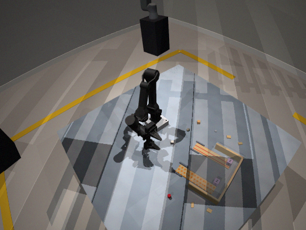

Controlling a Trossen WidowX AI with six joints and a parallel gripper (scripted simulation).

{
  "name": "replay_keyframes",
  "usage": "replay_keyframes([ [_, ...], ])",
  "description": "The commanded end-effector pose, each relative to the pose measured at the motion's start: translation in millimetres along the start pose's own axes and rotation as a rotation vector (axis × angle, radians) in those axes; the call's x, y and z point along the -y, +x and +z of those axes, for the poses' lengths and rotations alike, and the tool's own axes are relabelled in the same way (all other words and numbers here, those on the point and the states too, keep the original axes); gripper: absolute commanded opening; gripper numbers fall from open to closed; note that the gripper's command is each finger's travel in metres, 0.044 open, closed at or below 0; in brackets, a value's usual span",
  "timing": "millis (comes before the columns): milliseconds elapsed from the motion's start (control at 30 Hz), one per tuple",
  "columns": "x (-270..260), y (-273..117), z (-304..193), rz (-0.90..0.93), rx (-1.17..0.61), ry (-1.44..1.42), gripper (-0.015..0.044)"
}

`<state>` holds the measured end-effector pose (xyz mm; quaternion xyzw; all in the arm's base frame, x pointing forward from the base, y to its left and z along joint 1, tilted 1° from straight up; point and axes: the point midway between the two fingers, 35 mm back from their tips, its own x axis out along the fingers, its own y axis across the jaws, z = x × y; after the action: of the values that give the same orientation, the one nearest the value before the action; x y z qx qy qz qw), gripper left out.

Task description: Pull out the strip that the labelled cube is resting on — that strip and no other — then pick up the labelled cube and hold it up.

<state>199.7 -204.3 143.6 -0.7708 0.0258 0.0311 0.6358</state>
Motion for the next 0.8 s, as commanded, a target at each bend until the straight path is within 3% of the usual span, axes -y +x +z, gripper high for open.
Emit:
replay_keyframes([
  [0, 0, 2, 0, 0.003, 0.0, 0.015, 0.04],
  [433, 34, 97, 52, 0.268, -0.149, 1.047, 0.04],
  [767, 63, 110, 109, 0.34, -0.381, 1.535, 0.04],
])
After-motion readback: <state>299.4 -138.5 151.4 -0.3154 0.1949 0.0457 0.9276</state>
